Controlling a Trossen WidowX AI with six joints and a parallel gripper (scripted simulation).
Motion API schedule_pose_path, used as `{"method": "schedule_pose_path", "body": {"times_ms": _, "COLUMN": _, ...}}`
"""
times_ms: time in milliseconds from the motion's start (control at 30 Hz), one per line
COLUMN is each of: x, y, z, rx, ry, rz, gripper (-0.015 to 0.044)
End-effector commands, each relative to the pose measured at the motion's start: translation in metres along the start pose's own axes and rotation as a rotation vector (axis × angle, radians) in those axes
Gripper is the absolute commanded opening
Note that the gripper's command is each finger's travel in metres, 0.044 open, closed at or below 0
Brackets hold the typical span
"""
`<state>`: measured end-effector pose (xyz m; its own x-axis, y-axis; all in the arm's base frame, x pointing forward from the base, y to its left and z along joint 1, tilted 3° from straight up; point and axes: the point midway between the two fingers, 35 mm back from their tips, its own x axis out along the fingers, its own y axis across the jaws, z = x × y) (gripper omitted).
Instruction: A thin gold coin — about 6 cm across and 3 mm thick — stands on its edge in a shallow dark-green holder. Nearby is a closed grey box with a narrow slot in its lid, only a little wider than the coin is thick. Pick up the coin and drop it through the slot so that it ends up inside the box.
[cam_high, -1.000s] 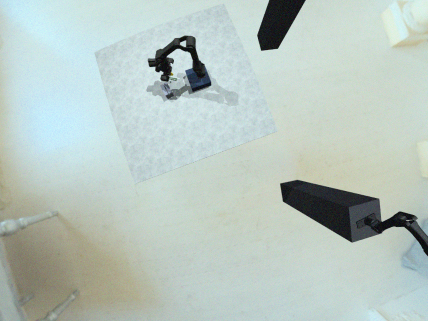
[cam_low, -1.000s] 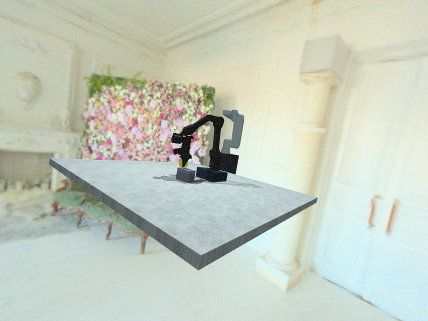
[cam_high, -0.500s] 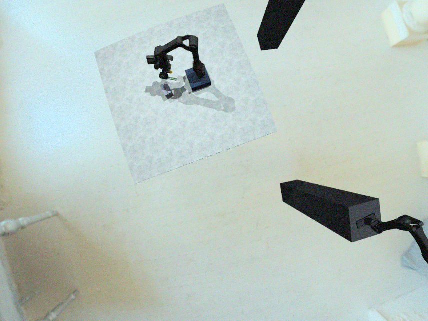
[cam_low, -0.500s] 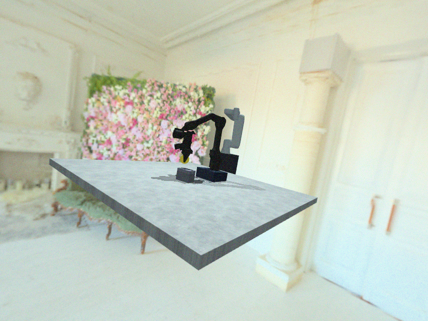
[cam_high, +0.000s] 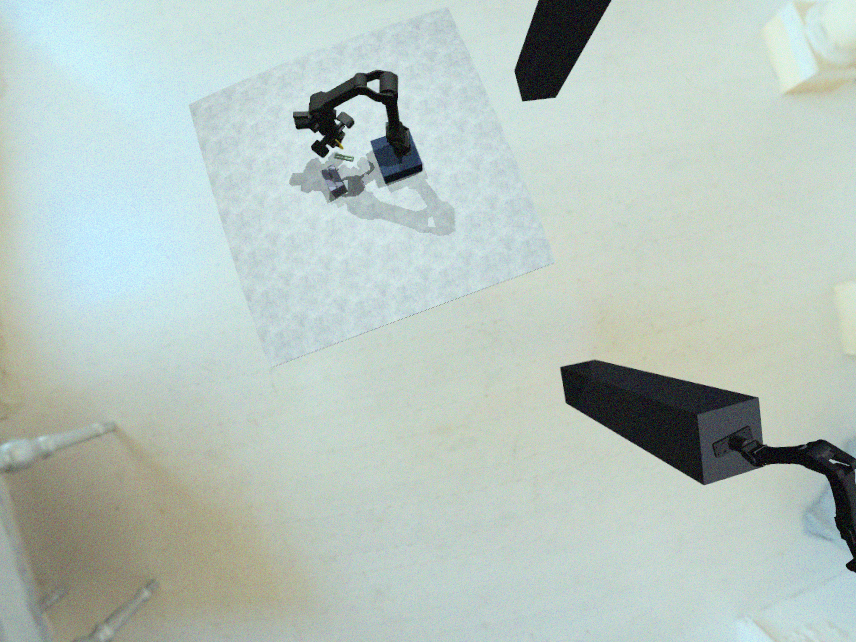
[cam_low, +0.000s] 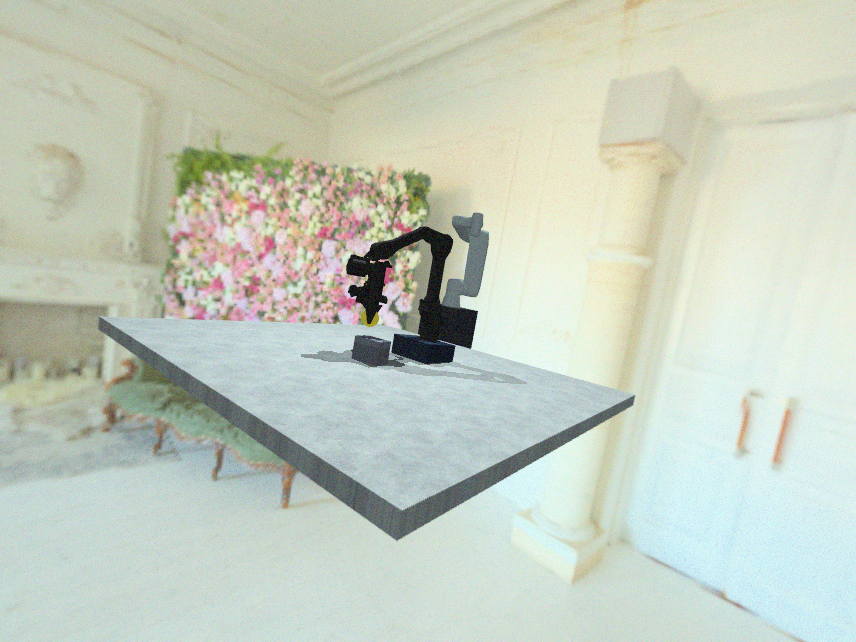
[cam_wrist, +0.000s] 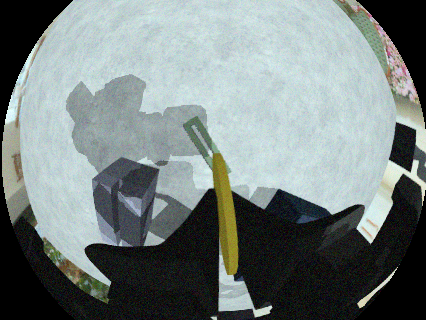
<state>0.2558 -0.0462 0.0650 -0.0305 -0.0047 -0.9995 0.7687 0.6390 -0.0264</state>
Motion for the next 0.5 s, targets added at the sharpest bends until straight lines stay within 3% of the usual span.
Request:
{"method": "schedule_pose_path", "body": {"times_ms": 0, "x": -0.0009, "y": 0.0000, "z": -0.0019, "rx": 0.110, "ry": 0.000, "rz": 0.002, "gripper": 0.0000}}
{"method": "schedule_pose_path", "body": {"times_ms": 267, "x": -0.0012, "y": 0.0003, "z": -0.0043, "rx": 0.368, "ry": 0.000, "rz": 0.002, "gripper": 0.0000}}
{"method": "schedule_pose_path", "body": {"times_ms": 467, "x": -0.0013, "y": 0.0018, "z": -0.0048, "rx": 0.389, "ry": 0.000, "rz": 0.002, "gripper": 0.0000}}
